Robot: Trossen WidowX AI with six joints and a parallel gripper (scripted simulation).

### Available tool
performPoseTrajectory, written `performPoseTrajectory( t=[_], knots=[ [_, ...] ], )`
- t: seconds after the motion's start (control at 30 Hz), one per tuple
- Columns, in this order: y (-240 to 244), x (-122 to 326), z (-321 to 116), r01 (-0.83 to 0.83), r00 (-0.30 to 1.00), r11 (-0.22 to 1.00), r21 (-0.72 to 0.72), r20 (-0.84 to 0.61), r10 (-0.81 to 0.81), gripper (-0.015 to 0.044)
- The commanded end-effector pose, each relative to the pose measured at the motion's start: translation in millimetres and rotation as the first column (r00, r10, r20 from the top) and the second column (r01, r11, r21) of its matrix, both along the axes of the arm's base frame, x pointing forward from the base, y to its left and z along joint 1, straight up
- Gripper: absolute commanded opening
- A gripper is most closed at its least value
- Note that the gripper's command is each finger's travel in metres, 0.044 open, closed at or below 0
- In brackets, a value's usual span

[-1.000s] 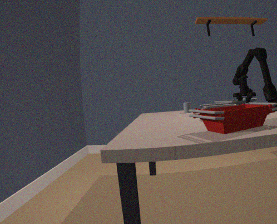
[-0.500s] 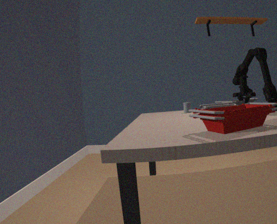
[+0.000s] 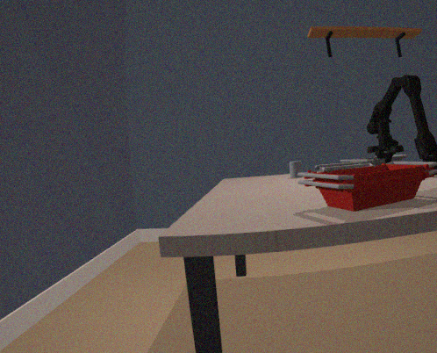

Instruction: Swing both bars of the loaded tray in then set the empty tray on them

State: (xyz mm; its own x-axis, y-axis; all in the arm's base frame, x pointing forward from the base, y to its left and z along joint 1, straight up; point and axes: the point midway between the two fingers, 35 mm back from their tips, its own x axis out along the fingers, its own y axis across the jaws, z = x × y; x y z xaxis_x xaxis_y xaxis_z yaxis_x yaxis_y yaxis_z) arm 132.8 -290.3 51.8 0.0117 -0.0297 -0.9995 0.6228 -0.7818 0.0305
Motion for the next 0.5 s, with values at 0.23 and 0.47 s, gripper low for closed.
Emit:
performPoseTrajectory(
  t=[0.23,0.47],
  knots=[
    [-1,0,26,0.003,1.0,1.0,0.006,-0.002,-0.003,0.0],
    [1,0,62,0.003,1.0,1.0,0.006,-0.002,-0.003,0.0]
  ],
)
